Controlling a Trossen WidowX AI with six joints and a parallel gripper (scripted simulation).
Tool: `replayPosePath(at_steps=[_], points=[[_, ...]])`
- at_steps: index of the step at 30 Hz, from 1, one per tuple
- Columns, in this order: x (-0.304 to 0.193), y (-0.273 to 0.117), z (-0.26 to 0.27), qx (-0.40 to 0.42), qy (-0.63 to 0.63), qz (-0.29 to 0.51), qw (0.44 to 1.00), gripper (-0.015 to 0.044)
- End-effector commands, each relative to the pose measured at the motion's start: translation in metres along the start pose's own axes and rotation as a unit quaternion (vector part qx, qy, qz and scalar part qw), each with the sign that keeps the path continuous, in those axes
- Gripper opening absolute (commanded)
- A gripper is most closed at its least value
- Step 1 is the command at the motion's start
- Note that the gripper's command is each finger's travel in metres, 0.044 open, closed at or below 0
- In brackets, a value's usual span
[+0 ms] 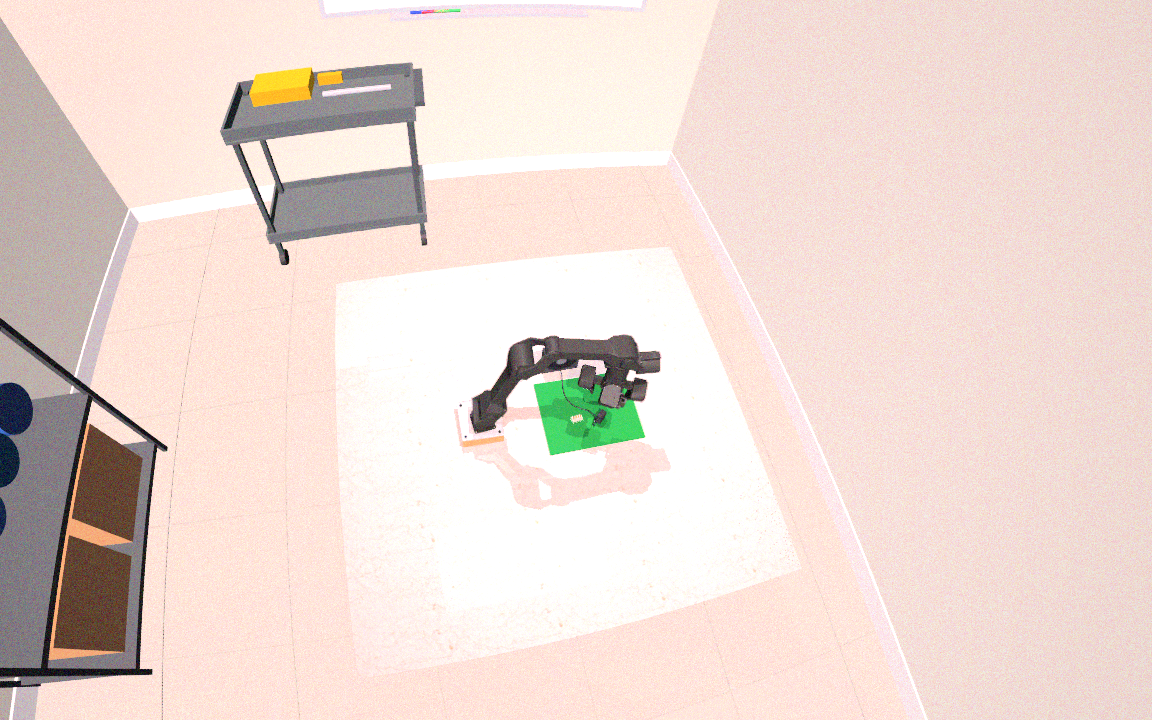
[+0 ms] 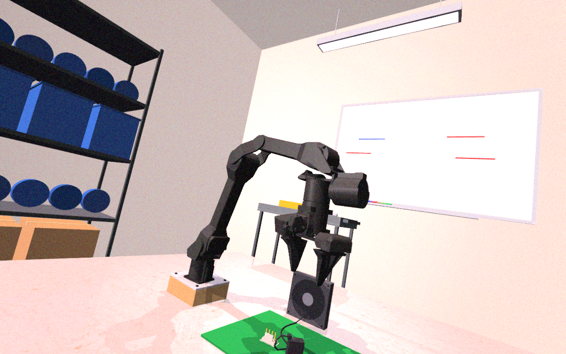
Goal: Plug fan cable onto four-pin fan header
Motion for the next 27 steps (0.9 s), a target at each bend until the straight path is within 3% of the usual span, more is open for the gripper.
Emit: replayPosePath(at_steps=[1,12,22,27], points=[[-0.011,-0.002,0.004,0.001,0.195,-0.010,0.981,0.0440],[-0.011,0.000,0.005,0.001,0.195,-0.010,0.981,0.0440],[-0.009,0.096,0.004,0.001,0.195,-0.010,0.981,0.0440],[-0.009,0.098,0.004,0.001,0.195,-0.010,0.981,0.0440]])
Point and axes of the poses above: the point midway between the two fingers, 35 mm back from their tips, its own y axis out along the fingers, its own z axis across the jaws, x = y × z, the point moved 4 cm from there along -y, back along the fingers, and after that the axes turned 6 degrees about y, right-handed, at the moved point
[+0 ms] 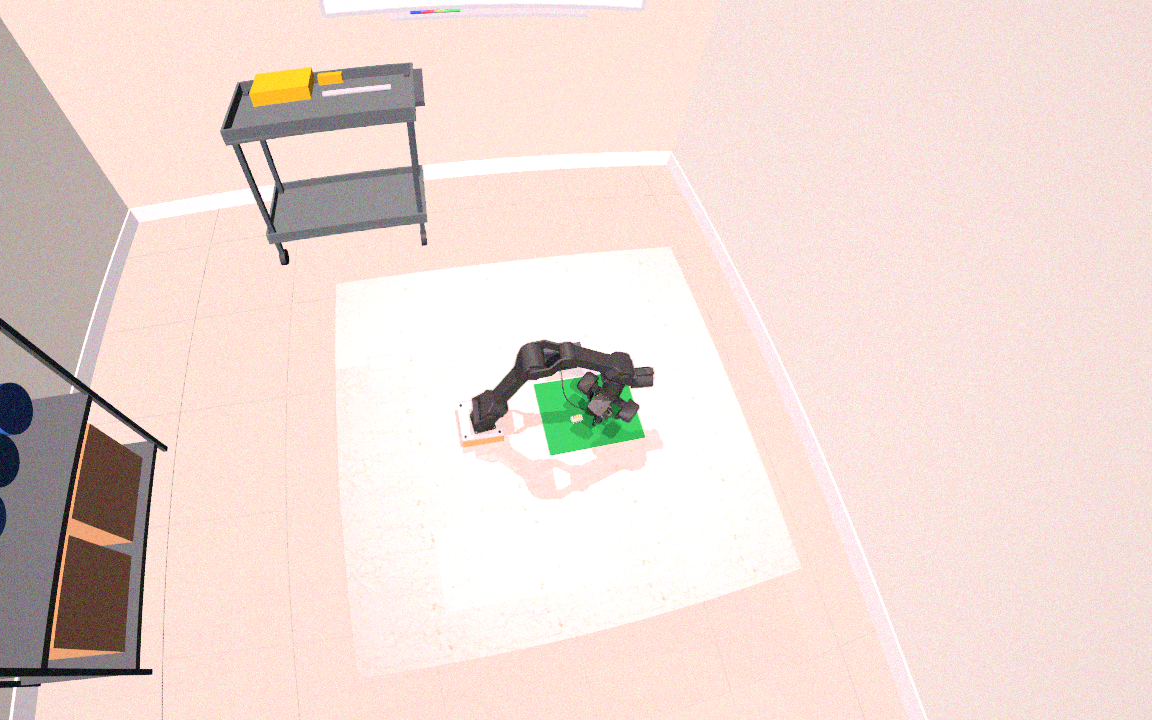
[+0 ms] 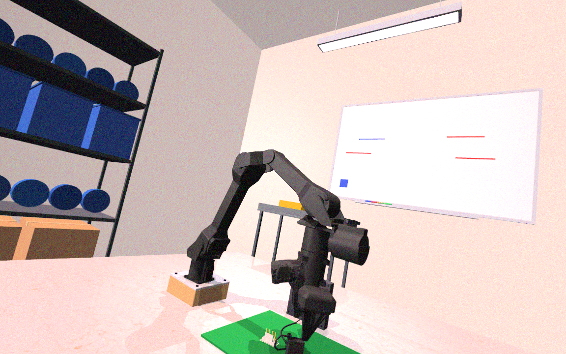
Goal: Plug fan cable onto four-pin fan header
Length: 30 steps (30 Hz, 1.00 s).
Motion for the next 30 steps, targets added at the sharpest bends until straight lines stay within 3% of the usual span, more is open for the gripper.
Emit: replayPosePath(at_steps=[1,30], points=[[-0.001,0.002,0.002,0.009,0.001,0.007,1.000,0.0440],[-0.002,0.046,0.003,0.009,0.001,0.007,1.000,0.0440]])
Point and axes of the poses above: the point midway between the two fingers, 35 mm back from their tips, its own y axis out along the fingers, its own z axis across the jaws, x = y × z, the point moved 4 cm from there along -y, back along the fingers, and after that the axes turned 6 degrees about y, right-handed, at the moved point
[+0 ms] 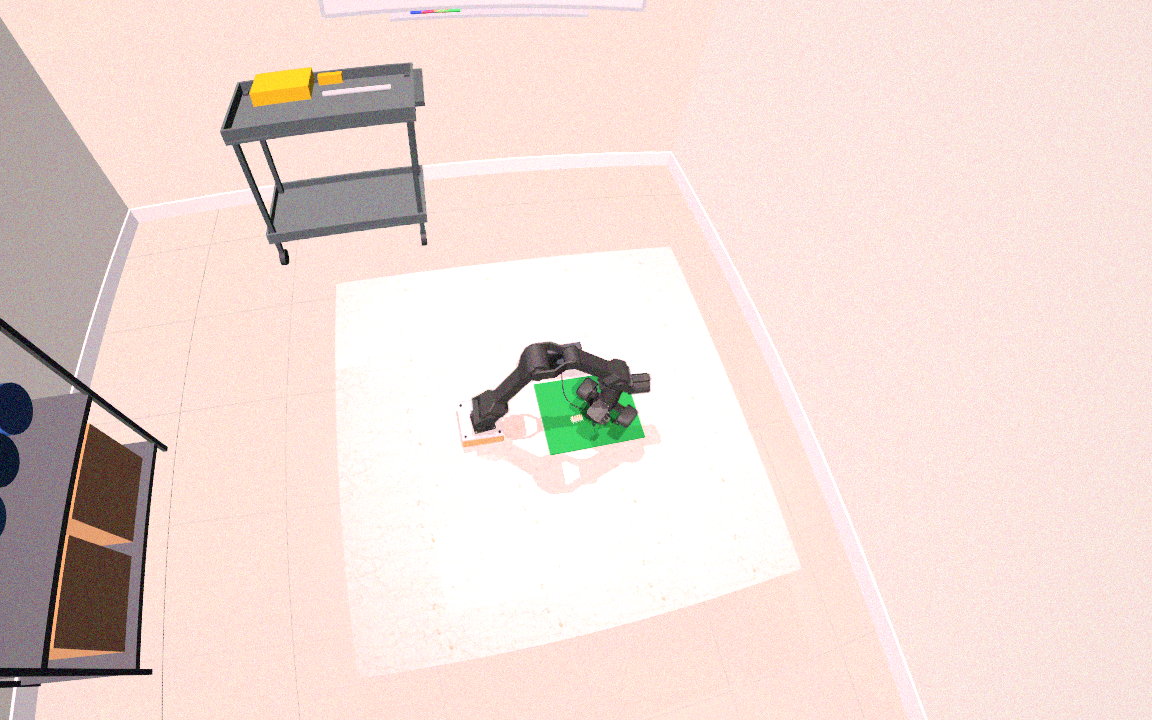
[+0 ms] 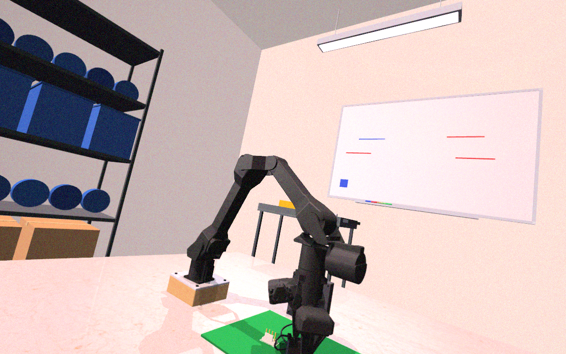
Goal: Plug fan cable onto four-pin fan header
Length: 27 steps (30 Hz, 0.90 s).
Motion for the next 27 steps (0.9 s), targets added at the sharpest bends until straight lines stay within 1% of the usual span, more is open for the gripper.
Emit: replayPosePath(at_steps=[1,8,24,25,27], points=[[0.0008,0.0087,0.0000,0.000,-0.001,-0.003,1.000,0.0440],[0.0011,0.0126,-0.0002,0.000,-0.001,-0.003,1.000,0.0440],[0.0009,0.0101,-0.0007,-0.001,0.000,-0.001,1.000,0.0020],[0.0009,0.0101,-0.0007,-0.001,0.000,-0.001,1.000,0.0000],[0.0009,0.0101,-0.0007,-0.001,0.000,-0.001,1.000,0.0000]])
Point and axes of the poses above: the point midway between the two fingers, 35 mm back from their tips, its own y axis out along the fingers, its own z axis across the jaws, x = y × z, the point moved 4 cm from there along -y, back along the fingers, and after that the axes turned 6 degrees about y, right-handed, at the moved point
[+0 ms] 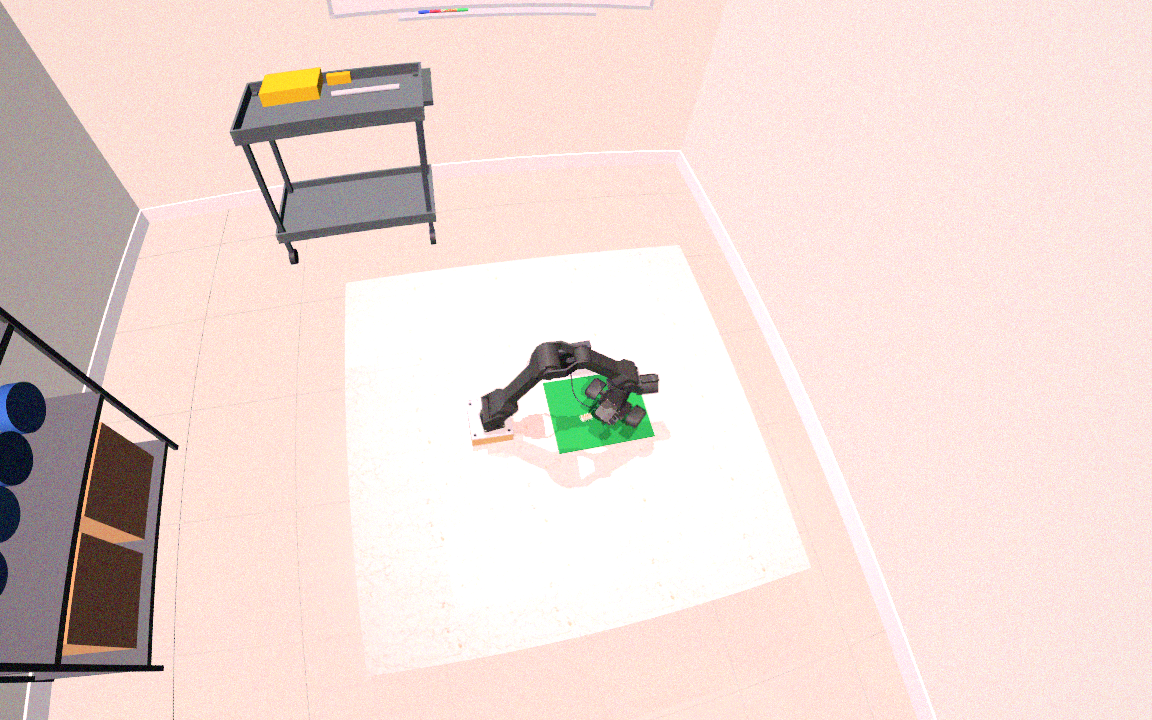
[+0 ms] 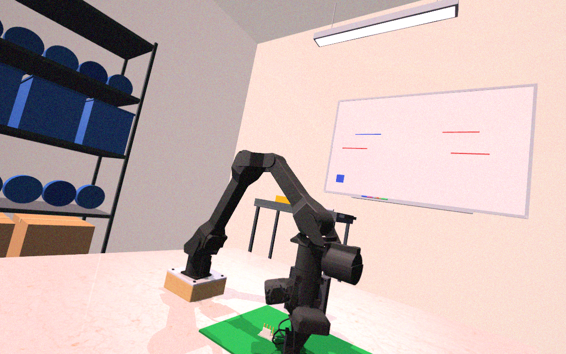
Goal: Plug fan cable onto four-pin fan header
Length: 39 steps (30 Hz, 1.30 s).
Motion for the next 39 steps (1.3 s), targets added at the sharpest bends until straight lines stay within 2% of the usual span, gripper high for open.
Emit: replayPosePath(at_steps=[1,7,14,26,39], points=[[0.000,0.000,0.000,0.000,0.000,0.001,1.000,0.0000],[0.000,-0.050,0.000,0.002,-0.002,-0.001,1.000,0.0000],[-0.001,-0.049,0.000,0.002,-0.013,-0.001,1.000,0.0000],[0.008,-0.050,-0.009,0.001,-0.218,-0.002,0.976,0.0000],[0.018,-0.050,-0.018,0.000,-0.431,-0.002,0.902,0.0000]])
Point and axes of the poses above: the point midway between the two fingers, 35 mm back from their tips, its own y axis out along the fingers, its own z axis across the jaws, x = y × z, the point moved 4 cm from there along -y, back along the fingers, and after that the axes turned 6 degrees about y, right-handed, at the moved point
